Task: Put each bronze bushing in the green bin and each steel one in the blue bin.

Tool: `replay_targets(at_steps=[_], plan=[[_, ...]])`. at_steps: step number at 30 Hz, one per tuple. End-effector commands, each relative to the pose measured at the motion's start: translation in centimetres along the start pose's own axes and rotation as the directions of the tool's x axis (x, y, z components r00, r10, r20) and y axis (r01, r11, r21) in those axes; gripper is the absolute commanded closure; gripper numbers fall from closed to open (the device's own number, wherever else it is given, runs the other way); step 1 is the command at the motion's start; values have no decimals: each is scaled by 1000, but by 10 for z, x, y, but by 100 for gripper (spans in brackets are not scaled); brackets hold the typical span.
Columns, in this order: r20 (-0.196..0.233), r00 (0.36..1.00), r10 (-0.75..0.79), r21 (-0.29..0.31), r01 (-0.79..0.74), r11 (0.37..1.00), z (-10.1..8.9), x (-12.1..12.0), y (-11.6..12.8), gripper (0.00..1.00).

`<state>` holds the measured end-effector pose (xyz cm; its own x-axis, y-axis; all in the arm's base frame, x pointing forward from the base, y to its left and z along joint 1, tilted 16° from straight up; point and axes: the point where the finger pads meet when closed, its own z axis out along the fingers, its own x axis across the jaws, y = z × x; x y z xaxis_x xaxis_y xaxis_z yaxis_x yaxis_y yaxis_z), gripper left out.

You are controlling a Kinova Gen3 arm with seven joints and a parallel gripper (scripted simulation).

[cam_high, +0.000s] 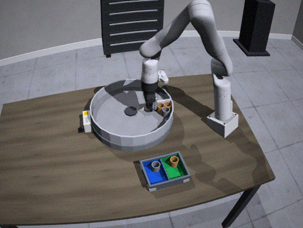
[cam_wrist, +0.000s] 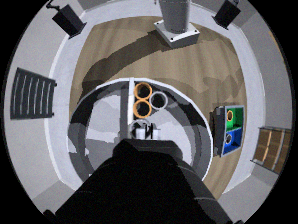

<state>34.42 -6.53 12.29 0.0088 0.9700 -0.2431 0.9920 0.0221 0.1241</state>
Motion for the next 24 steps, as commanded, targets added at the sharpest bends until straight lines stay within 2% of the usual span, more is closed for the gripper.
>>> replay_targets(at_steps=[1,24], plan=[[0,1000,-1,-1,1,1000,-2,0,0,100],[0,1000,-1,-1,1,1000,-9,0,0,100]])
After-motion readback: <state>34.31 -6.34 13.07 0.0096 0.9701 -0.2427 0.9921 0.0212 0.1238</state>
